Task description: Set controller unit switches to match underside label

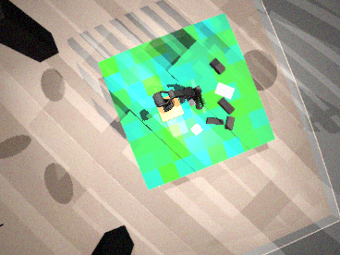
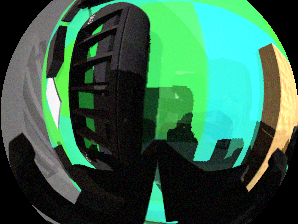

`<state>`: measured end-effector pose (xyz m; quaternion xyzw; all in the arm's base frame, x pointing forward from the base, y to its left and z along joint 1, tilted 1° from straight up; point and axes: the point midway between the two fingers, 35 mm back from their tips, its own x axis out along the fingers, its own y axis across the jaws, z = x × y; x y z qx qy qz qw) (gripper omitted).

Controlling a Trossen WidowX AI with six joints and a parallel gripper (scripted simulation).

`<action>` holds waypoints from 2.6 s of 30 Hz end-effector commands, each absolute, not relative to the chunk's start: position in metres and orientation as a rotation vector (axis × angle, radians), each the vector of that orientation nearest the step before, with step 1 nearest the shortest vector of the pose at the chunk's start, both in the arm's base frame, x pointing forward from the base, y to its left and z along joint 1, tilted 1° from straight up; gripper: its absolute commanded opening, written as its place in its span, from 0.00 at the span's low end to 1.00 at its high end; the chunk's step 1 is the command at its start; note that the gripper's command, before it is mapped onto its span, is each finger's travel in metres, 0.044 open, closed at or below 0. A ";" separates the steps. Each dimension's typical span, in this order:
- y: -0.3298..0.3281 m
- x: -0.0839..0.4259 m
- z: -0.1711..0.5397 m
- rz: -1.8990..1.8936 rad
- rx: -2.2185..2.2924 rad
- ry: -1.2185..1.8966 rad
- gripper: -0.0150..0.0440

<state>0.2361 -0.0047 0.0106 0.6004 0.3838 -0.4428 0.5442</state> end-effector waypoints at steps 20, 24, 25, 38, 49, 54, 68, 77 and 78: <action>-0.006 0.246 0.009 -1.059 1.422 0.913 0.25; -0.007 0.251 0.010 -1.058 1.422 0.912 0.25; -0.007 0.252 0.010 -1.058 1.422 0.912 0.25; -0.009 0.269 0.011 -1.057 1.423 0.911 0.25; -0.011 0.284 0.011 -1.056 1.423 0.910 0.25; -0.011 0.291 0.011 -1.056 1.423 0.909 0.25; -0.009 0.277 0.031 -1.053 1.427 0.913 0.25; -0.005 0.231 0.062 -1.059 1.422 0.913 0.25; -0.005 0.231 0.062 -1.059 1.422 0.913 0.25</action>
